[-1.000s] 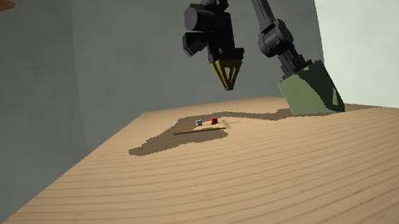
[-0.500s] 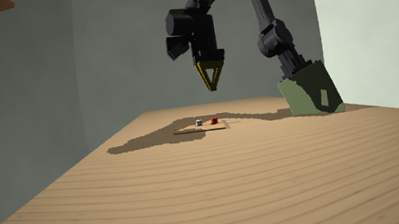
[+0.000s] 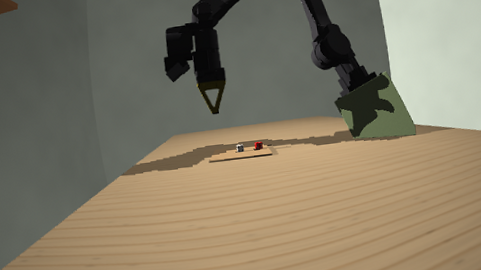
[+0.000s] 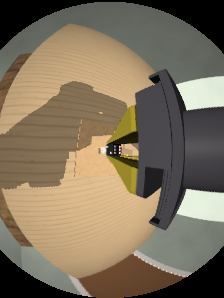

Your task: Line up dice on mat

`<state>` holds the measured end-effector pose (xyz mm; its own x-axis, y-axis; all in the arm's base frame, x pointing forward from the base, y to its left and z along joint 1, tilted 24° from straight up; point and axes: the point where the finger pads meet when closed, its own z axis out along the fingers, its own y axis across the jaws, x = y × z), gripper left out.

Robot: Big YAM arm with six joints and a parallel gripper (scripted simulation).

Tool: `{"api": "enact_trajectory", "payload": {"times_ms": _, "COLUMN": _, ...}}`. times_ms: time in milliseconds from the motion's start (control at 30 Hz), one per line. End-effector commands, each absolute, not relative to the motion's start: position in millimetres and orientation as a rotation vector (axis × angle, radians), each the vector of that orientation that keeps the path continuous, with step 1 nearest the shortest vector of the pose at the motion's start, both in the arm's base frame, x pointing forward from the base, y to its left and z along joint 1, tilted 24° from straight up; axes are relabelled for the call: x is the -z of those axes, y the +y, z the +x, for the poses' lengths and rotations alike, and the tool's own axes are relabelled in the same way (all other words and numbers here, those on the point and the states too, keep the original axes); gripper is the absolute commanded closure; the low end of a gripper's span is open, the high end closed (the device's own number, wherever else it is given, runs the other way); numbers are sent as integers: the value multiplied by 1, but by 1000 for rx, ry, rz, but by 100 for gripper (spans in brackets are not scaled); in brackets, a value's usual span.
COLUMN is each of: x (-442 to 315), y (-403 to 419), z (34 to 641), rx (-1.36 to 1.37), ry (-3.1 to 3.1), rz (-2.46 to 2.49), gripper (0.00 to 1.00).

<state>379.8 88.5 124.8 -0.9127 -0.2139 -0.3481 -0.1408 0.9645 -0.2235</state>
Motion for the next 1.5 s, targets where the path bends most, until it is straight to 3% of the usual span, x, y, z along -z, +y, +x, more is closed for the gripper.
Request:
{"api": "enact_trajectory", "payload": {"times_ms": 0, "x": -149, "y": 102, "z": 393, "rx": 253, "ry": 2688, "rz": -301, "gripper": 89}}
{"api": "enact_trajectory", "payload": {"times_ms": 1000, "x": -47, "y": 75, "z": 416, "rx": 275, "ry": 2730, "rz": -278, "gripper": 89}}
{"api": "enact_trajectory", "payload": {"times_ms": 1467, "x": -48, "y": 75, "z": 427, "rx": 267, "ry": 2704, "rz": -270, "gripper": 89}}
